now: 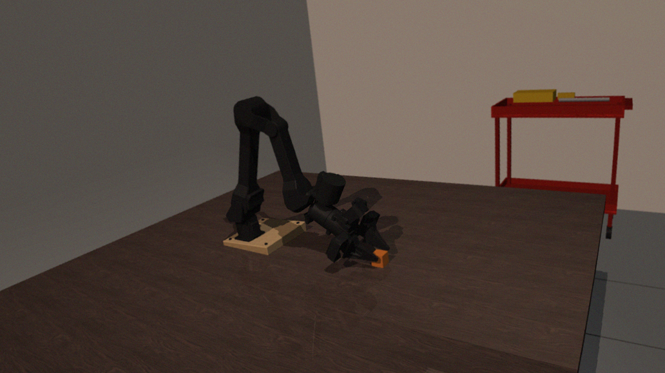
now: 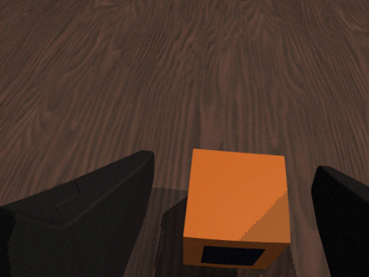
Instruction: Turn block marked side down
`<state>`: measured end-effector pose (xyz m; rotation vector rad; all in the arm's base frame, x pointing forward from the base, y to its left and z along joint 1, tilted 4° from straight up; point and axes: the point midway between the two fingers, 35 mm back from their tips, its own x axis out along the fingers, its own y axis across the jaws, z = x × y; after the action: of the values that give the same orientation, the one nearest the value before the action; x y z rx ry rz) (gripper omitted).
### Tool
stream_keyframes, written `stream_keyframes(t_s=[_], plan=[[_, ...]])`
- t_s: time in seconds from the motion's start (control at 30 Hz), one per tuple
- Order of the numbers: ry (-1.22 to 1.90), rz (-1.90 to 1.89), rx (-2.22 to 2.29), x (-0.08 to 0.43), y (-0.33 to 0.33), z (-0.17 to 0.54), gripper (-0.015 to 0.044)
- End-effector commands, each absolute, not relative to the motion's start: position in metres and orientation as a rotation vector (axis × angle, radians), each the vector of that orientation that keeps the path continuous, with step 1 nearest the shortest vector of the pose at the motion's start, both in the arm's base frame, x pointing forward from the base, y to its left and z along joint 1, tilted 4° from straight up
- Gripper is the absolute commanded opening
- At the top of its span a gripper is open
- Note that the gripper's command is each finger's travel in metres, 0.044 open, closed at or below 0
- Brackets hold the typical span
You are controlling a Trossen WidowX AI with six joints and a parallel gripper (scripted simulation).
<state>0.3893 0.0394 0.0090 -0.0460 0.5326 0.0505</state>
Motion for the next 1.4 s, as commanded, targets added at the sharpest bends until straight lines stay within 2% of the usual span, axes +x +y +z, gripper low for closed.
stream_keyframes(t_s=[0.0,0.1,1.2,1.37], plan=[[0.536,0.048,-0.051,0.3881,0.0388,0.0079,0.0368],[0.536,0.048,-0.051,0.3881,0.0388,0.0079,0.0440],[0.536,0.048,-0.051,0.3881,0.0388,0.0079,0.0440],[0.664,0.056,-0.036,0.3971,0.0454,0.0154,0.0440]])
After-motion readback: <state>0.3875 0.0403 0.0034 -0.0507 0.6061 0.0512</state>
